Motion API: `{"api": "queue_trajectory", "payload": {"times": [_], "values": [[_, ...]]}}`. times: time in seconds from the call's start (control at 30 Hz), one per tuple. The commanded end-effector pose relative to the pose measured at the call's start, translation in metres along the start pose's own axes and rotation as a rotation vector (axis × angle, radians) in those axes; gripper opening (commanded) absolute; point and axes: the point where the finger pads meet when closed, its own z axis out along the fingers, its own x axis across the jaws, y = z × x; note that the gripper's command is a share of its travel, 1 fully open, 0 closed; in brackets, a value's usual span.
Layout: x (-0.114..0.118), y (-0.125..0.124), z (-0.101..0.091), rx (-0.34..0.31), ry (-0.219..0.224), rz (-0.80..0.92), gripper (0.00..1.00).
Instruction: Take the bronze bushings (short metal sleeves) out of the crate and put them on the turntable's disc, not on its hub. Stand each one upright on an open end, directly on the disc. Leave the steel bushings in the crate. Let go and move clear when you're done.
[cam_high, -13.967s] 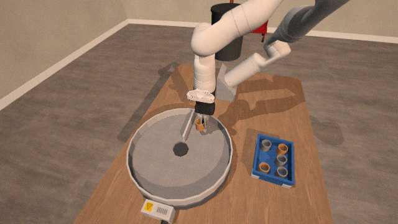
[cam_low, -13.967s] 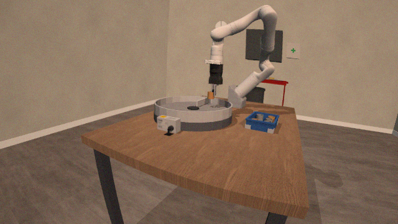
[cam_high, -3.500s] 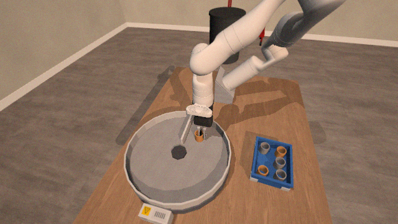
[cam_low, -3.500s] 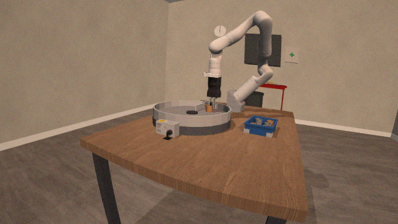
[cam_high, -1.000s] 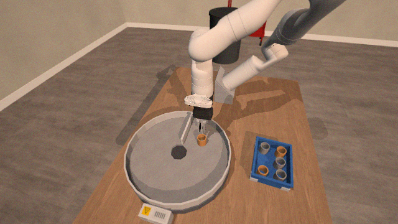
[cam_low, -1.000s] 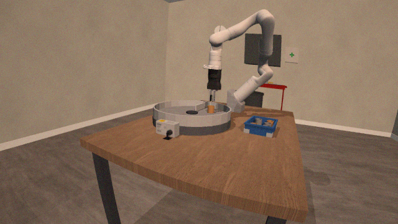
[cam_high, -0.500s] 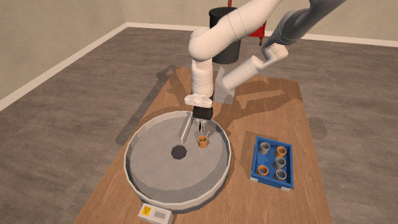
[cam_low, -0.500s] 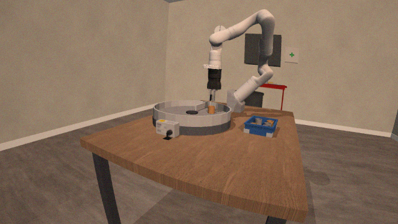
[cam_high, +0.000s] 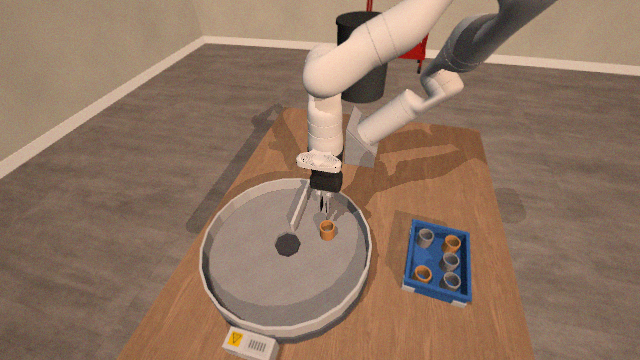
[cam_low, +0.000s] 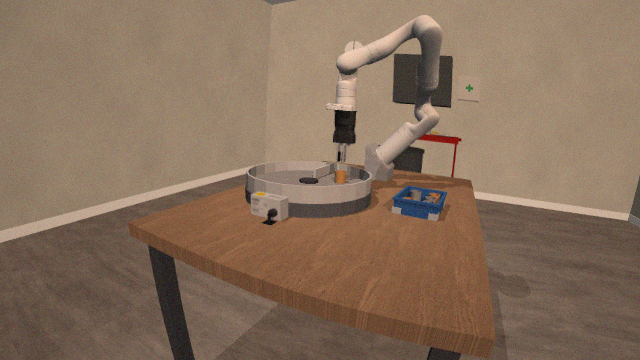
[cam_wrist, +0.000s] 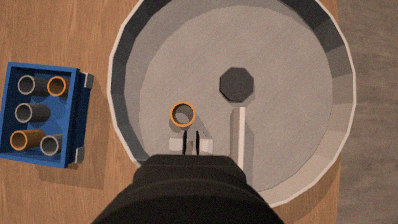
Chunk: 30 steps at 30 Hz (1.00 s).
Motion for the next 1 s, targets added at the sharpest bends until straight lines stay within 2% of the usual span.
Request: {"api": "queue_trajectory", "payload": {"times": [0.0, 0.77, 0.87, 0.97], "values": [[0.000, 0.001, -0.002, -0.004, 0.003, -0.001, 0.38], [-0.001, 0.001, -0.002, -0.004, 0.002, 0.000, 0.36], [-0.015, -0.004, -0.003, -0.001, 0.004, -0.002, 0.36], [-0.047, -0.013, -0.002, -0.002, 0.002, -0.002, 0.36]]}}
